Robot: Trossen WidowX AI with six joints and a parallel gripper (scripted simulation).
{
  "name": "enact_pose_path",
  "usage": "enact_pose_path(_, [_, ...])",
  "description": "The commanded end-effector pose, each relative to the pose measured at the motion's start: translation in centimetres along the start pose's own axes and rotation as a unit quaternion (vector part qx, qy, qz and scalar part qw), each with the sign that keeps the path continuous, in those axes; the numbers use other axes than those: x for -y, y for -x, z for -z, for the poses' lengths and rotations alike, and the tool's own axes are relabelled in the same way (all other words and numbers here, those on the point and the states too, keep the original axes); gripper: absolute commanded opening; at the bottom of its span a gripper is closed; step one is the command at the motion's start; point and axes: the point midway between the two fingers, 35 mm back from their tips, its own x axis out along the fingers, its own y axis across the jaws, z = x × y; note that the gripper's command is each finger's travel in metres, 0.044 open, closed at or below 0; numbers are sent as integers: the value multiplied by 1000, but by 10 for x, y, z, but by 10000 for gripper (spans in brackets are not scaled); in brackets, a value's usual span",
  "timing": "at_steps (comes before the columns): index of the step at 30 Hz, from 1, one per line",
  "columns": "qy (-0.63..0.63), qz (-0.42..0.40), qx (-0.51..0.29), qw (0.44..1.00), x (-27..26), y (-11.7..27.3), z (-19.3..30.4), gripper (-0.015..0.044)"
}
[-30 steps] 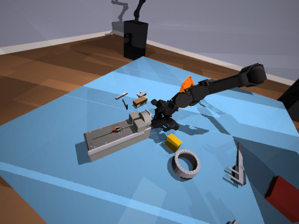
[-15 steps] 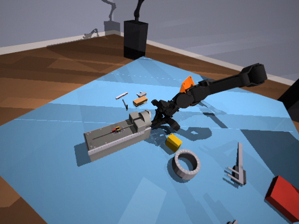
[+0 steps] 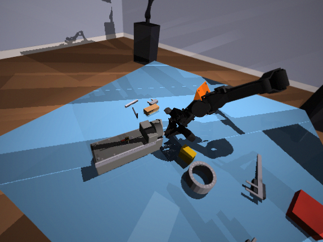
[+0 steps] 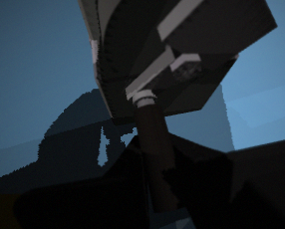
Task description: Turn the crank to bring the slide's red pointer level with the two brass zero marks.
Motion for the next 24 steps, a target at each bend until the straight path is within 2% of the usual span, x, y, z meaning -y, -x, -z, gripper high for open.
enact_pose_path(1, [3, -9, 4, 1000, -7, 5, -4, 0])
enact_pose_path(24, [3, -9, 4, 1000, -11, 14, -13, 0])
